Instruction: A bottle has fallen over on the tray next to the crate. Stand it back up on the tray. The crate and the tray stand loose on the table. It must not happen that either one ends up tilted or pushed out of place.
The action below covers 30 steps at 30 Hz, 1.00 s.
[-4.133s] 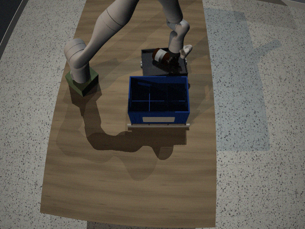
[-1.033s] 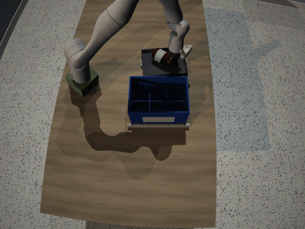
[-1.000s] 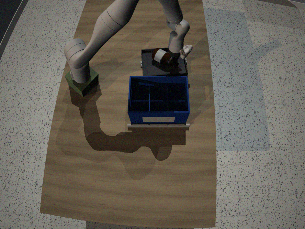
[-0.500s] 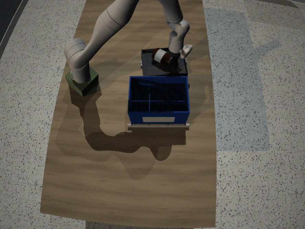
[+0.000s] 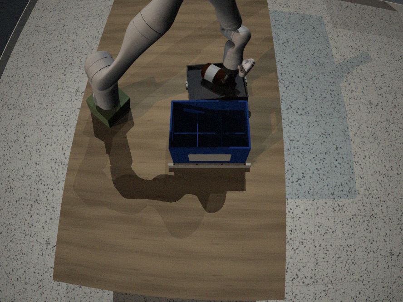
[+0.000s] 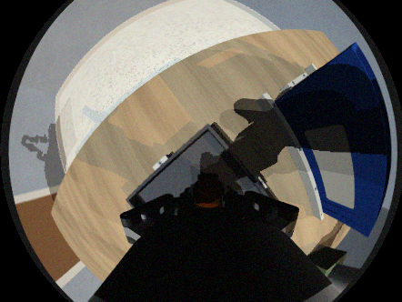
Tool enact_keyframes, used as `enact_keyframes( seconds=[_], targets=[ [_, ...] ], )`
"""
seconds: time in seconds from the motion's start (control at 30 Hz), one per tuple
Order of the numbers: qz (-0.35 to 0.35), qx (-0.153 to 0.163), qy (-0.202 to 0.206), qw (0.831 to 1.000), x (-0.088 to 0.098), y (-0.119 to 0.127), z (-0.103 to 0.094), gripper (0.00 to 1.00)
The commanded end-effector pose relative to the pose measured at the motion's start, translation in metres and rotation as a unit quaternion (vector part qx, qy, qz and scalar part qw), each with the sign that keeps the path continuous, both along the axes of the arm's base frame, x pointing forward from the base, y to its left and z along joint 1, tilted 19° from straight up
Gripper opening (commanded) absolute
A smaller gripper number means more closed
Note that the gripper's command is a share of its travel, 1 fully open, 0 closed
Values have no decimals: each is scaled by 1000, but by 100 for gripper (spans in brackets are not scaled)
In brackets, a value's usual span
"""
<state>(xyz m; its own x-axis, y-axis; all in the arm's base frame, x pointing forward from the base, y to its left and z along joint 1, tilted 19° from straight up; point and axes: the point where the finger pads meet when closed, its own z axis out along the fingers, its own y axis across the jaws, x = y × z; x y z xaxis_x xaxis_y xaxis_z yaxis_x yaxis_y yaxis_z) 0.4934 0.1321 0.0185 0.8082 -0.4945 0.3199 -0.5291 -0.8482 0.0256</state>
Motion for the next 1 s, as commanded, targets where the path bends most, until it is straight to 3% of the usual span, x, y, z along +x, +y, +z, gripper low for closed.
enact_keyframes(
  seconds=[0.0,0.97],
  targets=[
    [0,-1,-1,1000,-1,0,6,0],
    [0,-2,0,1000,-10,5,36,0]
  ],
)
